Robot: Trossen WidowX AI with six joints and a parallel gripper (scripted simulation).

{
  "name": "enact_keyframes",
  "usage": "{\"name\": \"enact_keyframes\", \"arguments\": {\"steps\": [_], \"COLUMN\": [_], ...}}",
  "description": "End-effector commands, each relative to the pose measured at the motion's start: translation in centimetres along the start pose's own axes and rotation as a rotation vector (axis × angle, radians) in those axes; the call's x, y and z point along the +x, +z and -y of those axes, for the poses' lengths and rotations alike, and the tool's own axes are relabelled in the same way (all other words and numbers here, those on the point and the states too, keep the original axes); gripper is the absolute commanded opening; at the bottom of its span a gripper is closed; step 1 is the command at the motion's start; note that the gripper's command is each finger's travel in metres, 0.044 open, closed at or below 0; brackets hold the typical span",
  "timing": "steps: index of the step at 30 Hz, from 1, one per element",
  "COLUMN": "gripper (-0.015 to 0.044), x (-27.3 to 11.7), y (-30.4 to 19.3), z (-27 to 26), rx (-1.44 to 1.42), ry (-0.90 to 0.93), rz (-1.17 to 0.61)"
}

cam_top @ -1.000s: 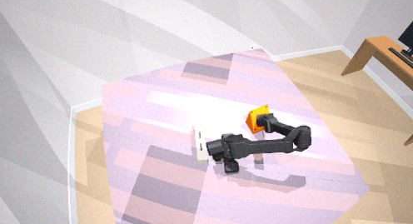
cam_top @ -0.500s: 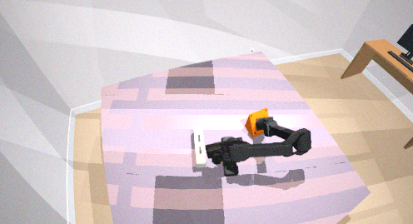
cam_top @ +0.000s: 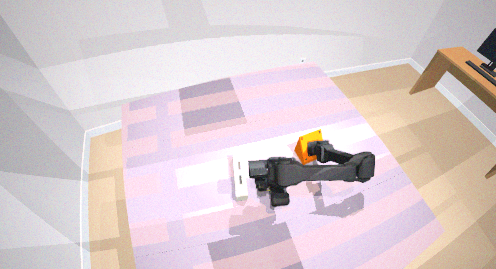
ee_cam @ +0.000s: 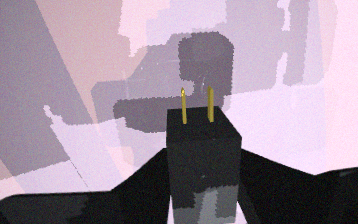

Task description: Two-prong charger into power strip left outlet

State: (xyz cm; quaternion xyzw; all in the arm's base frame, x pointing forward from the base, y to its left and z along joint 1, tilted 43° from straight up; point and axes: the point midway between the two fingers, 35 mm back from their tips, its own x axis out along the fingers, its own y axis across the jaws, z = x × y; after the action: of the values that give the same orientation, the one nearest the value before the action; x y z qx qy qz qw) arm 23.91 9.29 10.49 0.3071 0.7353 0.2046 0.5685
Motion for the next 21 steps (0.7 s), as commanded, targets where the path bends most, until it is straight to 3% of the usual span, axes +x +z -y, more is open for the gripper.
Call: {"name": "enact_keyframes", "arguments": {"steps": [1,21], "gripper": [0.0,0.0], "x": [-0.3,3.4], "y": [0.0,1.3], "z": [0.2,4.6], "rx": [-0.007,-0.049], "ry": [-0.005,-0.011], "rz": [0.0,0.003]}}
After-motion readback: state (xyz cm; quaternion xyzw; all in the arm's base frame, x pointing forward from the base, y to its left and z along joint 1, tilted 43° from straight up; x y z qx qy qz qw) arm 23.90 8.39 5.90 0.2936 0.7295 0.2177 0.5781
